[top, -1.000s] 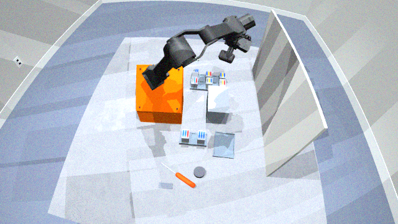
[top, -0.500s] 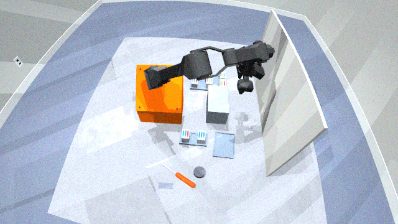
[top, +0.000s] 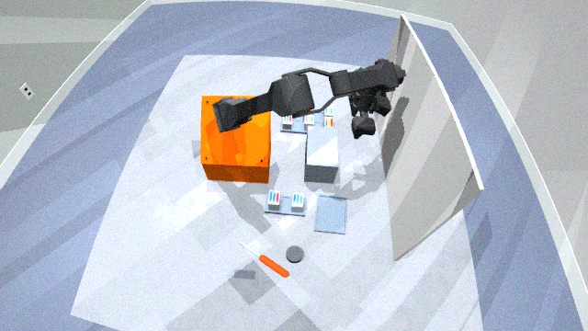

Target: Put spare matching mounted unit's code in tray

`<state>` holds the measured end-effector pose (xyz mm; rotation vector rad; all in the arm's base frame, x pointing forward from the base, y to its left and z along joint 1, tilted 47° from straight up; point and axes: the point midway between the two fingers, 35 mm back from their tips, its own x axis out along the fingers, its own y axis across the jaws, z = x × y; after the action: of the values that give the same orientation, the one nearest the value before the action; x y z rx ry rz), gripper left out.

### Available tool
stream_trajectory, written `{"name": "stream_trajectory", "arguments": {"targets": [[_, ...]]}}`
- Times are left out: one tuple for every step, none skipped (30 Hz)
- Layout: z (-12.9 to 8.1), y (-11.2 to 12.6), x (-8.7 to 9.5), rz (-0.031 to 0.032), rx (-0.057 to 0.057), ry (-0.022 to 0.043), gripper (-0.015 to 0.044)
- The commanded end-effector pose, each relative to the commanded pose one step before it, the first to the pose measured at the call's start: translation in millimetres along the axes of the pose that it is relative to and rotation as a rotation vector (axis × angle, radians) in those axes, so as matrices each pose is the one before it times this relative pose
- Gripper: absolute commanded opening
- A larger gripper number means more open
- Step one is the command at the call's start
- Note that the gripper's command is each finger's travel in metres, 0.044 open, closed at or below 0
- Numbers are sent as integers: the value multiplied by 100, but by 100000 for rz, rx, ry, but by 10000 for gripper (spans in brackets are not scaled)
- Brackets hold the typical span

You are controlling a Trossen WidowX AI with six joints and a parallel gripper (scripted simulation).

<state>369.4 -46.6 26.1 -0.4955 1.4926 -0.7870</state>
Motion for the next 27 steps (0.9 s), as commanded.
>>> {"name": "stream_trajectory", "arguments": {"targets": [[60,-46,-24,-483,-513,-216,440],[0,0,0,0,0,0,440],[-90,296,10,147,-1307,-44,440],[-271,884,35,427,-3921,-133,440],[-441,1465,72,661,-6532,-223,440],[-510,1809,117,734,-8109,-273,440],[-454,1802,149,641,-8117,-259,440],[-398,1788,181,550,-8105,-237,440],[-279,1475,175,391,-6726,-173,440],[-234,1416,191,323,-6503,-143,440],[-231,1585,241,304,-7349,-128,440],[-209,1688,291,259,-7922,-92,440],[-172,1736,337,199,-8256,-37,440],[-128,1741,379,136,-8409,30,440],[-84,1729,419,76,-8497,108,440],[-40,1705,459,22,-8538,194,440],[0,1674,497,-24,-8556,287,440],[38,1642,536,-60,-8579,386,440],[72,1610,575,-87,-8616,493,440],[102,1571,613,-102,-8621,603,440],[124,1455,616,-102,-8196,678,440],[115,1031,467,-70,-5941,557,440],[63,461,217,-30,-2698,271,440],[26,178,85,-11,-1049,109,440],[0,0,0,0,0,0,440],[0,0,0,0,0,0,440],[0,0,0,0,0,0,440]]}}
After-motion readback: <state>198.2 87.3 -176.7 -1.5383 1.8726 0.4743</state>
